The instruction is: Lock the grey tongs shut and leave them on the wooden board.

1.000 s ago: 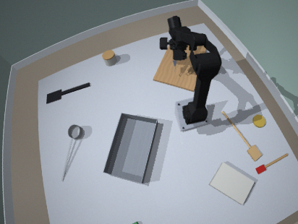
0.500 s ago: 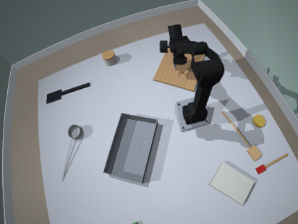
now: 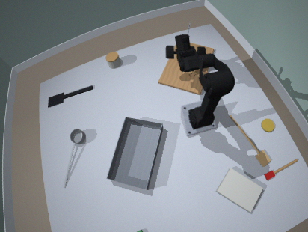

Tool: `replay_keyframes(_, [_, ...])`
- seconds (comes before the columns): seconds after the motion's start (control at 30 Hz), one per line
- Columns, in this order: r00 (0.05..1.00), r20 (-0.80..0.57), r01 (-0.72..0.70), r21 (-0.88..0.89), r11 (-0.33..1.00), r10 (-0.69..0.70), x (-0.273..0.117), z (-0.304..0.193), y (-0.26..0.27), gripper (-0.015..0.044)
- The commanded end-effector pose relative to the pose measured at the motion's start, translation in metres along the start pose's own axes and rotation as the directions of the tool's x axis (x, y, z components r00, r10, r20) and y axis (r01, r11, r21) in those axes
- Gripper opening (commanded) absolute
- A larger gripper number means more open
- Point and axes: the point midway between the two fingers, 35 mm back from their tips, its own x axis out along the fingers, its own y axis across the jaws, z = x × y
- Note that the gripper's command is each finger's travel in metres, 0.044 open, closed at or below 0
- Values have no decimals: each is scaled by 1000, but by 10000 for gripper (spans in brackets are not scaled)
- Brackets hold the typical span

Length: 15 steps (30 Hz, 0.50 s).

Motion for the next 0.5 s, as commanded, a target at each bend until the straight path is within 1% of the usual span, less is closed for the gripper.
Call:
replay_keyframes(0.0, [998, -69, -2, 4, 1000, 2, -9, -5, 2, -150])
replay_keyframes(0.23, [987, -158, -2, 14, 1000, 4, -24, -2, 7, -150])
replay_keyframes(0.47, [987, -161, -2, 14, 1000, 4, -24, -2, 7, -150])
